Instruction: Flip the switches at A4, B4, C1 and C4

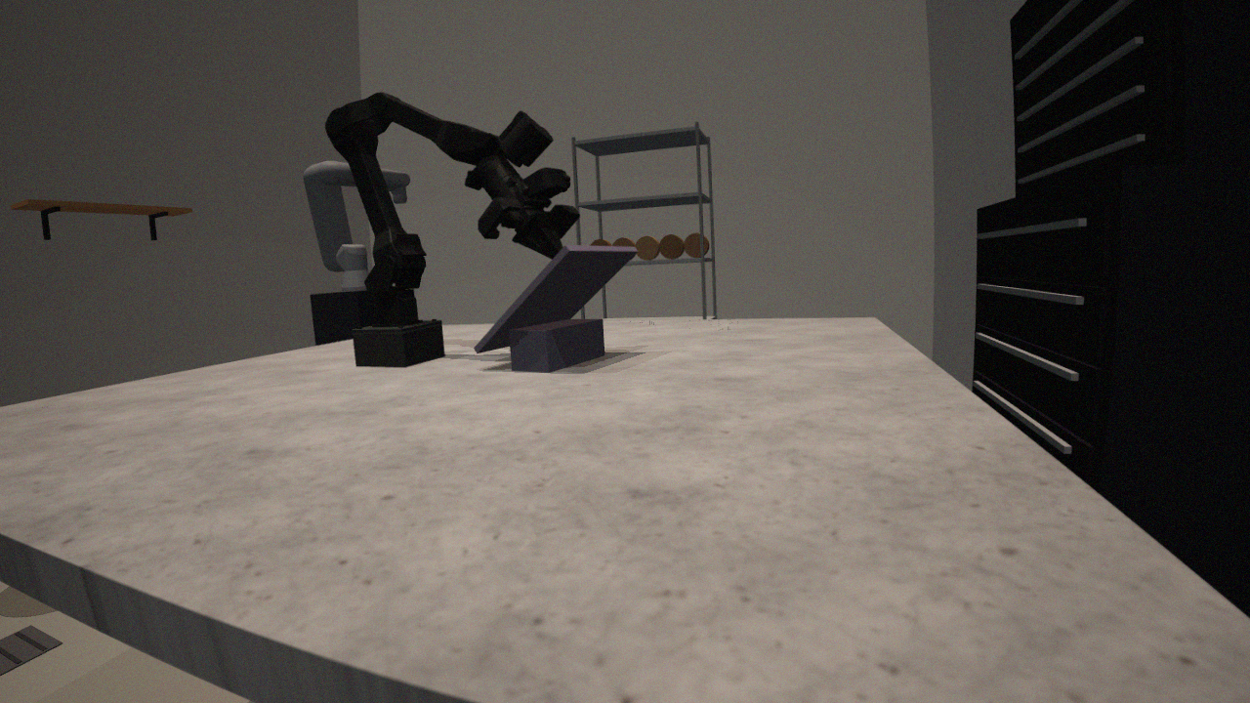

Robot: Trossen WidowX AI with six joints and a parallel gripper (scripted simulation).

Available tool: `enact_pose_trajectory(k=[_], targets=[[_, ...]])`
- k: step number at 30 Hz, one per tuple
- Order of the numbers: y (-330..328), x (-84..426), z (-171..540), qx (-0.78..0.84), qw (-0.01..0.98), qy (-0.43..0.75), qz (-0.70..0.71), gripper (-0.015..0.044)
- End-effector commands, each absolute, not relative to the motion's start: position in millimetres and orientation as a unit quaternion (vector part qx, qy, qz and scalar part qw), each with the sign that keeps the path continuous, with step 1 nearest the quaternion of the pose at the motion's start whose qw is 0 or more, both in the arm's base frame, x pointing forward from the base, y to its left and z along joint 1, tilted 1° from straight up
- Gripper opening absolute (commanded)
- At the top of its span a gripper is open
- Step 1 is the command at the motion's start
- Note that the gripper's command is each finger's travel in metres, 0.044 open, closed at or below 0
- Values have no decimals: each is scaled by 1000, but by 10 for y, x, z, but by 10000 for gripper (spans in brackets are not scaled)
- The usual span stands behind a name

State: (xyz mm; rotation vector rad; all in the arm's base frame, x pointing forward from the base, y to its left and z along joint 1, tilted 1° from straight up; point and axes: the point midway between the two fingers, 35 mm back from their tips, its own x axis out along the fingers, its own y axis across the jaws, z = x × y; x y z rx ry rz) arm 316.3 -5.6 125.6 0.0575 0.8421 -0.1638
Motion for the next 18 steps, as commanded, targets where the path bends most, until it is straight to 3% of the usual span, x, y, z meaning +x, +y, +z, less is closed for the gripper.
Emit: enact_pose_trajectory(k=[1, 18], targets=[[-56, 3193, 1206, 27, 909, 410, -77, 0], [-60, 3219, 1174, 27, 909, 410, -77, 0]])
